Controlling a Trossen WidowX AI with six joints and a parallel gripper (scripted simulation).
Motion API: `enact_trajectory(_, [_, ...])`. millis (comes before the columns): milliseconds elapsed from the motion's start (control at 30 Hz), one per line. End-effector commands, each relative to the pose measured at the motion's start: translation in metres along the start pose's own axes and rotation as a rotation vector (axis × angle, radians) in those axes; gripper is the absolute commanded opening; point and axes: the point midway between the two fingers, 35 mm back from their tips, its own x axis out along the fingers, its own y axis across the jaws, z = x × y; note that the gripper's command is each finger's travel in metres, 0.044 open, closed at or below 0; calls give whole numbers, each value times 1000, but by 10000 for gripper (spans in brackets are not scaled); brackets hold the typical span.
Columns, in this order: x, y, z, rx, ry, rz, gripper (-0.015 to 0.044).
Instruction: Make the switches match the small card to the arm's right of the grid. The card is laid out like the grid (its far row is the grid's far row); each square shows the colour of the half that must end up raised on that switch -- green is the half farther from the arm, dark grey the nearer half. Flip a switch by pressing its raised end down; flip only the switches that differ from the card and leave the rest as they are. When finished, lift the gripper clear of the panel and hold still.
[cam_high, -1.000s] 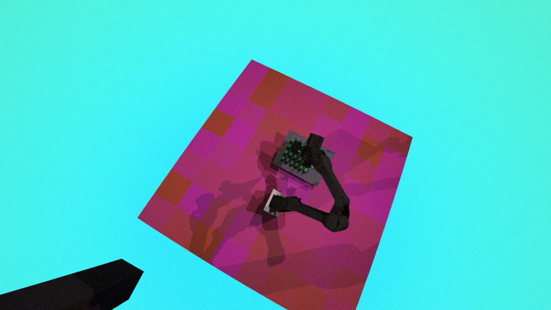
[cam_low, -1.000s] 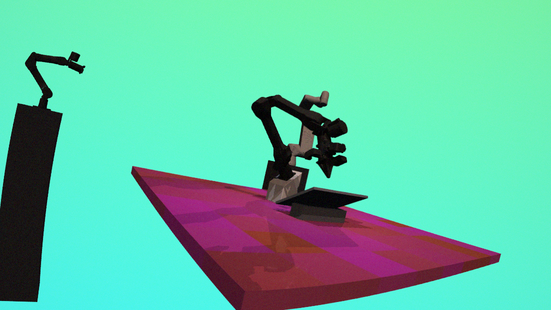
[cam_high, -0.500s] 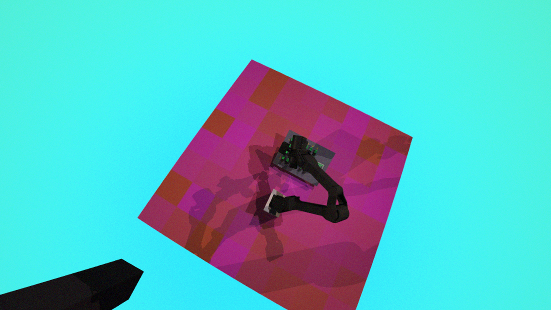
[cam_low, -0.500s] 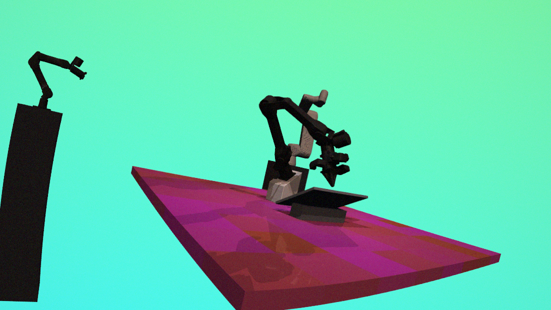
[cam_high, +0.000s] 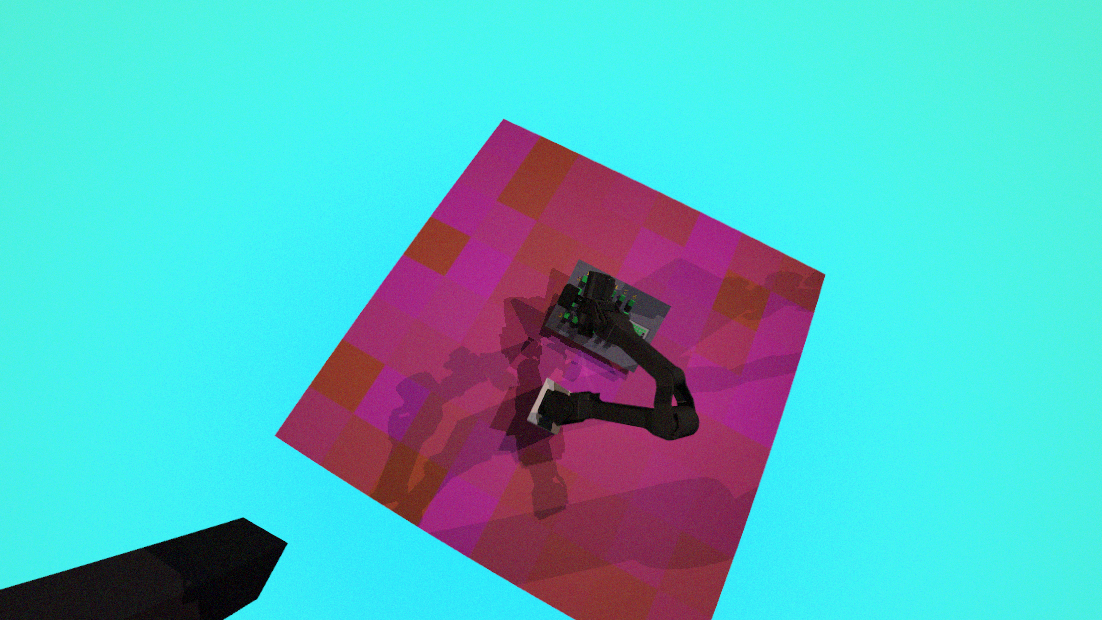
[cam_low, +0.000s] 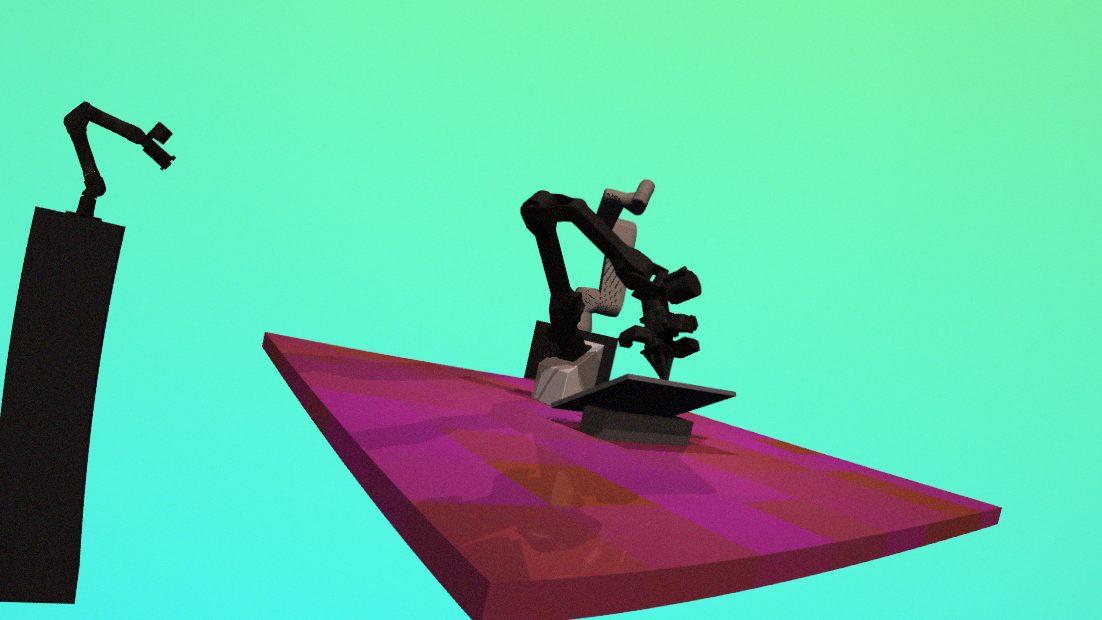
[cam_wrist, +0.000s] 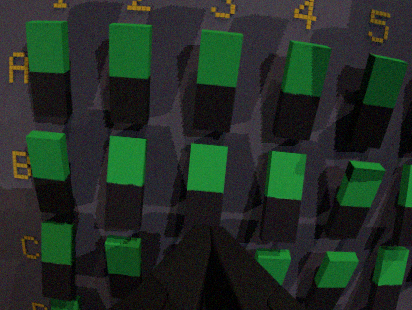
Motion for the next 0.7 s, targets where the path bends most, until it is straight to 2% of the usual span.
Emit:
enact_trajectory(0, [6, 1, -5, -13, 10, 0, 0])
enact_trajectory(667, [20, 1, -5, -13, 10, -1, 0])
